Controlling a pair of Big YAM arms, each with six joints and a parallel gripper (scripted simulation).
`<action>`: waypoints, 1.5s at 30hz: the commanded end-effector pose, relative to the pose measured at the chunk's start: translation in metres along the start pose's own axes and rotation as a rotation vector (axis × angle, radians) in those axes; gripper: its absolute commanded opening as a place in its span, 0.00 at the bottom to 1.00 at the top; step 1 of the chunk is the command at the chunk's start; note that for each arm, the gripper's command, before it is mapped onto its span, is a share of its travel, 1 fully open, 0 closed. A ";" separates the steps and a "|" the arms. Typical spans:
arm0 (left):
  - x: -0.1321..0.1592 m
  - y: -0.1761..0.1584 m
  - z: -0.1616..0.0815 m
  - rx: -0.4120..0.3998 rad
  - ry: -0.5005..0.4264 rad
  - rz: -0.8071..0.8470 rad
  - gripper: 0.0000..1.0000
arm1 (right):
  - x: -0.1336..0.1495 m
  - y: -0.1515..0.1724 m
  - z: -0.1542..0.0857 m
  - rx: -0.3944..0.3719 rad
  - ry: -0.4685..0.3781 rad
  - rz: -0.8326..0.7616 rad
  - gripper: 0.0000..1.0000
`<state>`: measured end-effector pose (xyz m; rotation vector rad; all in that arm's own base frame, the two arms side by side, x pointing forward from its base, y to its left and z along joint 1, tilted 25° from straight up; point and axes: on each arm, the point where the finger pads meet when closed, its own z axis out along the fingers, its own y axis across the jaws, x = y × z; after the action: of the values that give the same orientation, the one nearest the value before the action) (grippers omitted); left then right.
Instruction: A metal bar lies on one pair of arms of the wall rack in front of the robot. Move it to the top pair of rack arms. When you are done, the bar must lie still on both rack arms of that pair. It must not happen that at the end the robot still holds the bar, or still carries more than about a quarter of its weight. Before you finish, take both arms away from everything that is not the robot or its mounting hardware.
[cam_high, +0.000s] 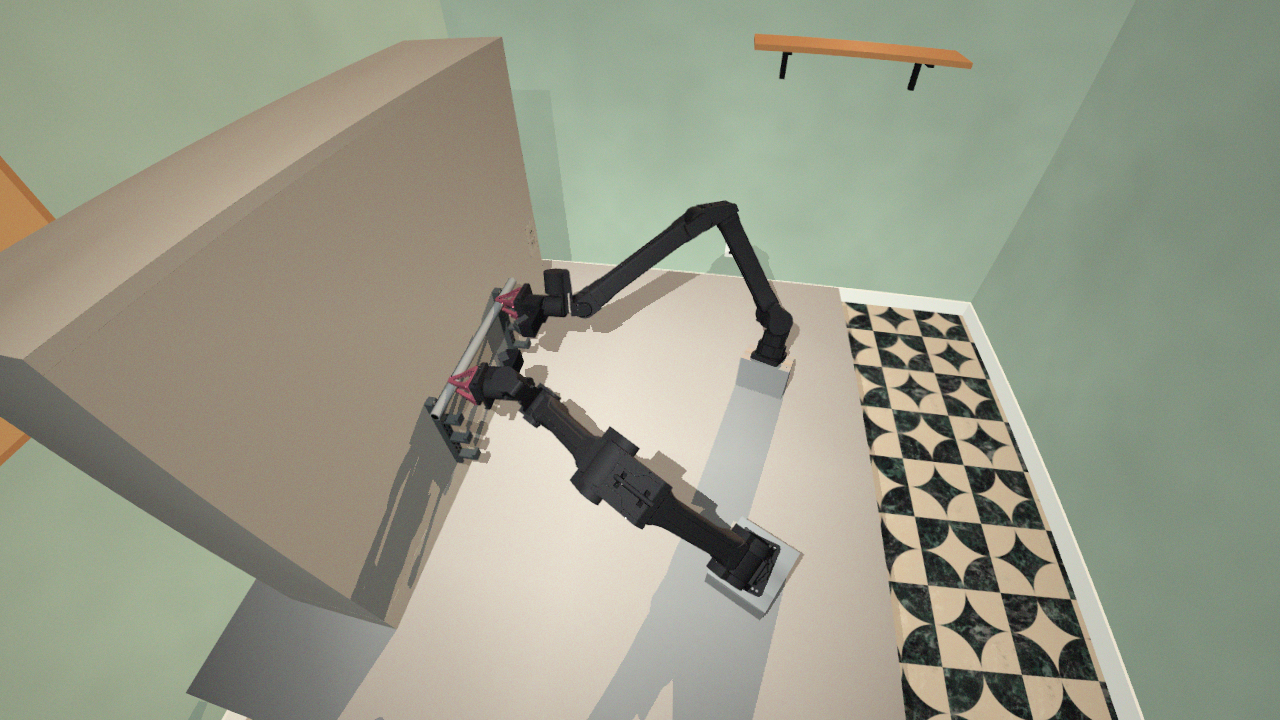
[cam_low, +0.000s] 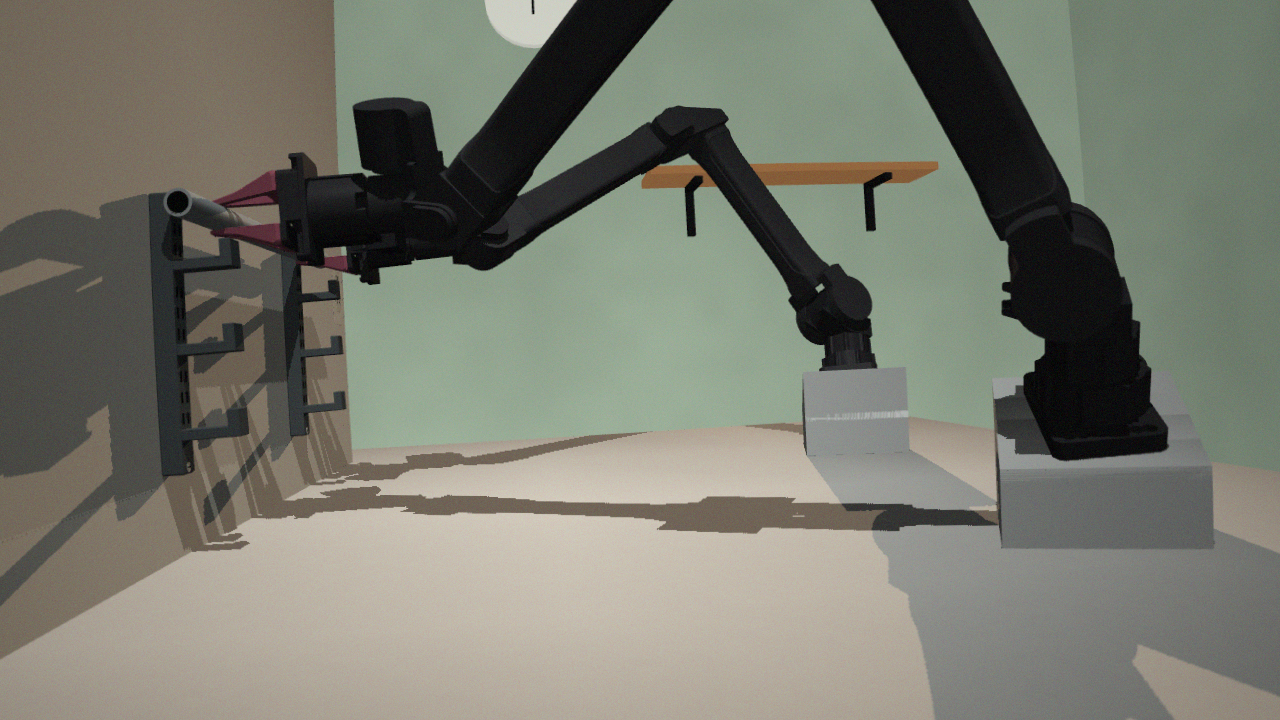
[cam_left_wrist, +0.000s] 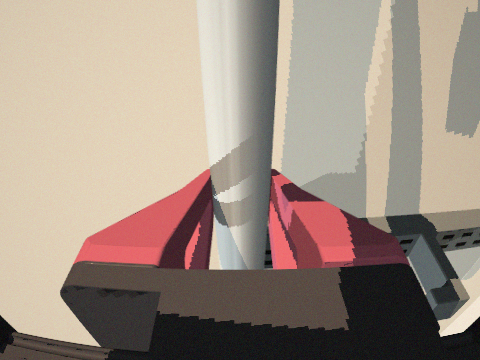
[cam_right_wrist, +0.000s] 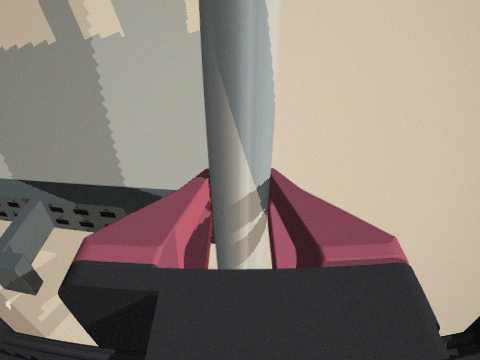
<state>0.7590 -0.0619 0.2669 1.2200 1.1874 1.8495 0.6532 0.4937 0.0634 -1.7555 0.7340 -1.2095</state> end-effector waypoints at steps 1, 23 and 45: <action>-0.004 0.034 -0.003 -0.076 -0.008 -0.029 0.00 | -0.008 -0.027 -0.003 0.074 -0.008 0.020 0.00; -0.001 0.032 -0.006 -0.076 -0.008 -0.029 0.00 | -0.011 -0.021 -0.005 0.074 -0.008 0.020 0.00; 0.003 0.045 -0.007 -0.076 -0.008 -0.029 0.00 | -0.015 -0.031 -0.005 0.074 -0.008 0.020 0.00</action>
<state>0.7546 -0.0546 0.2472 1.2387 1.1965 1.8501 0.6500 0.4827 0.0436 -1.7664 0.7455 -1.2102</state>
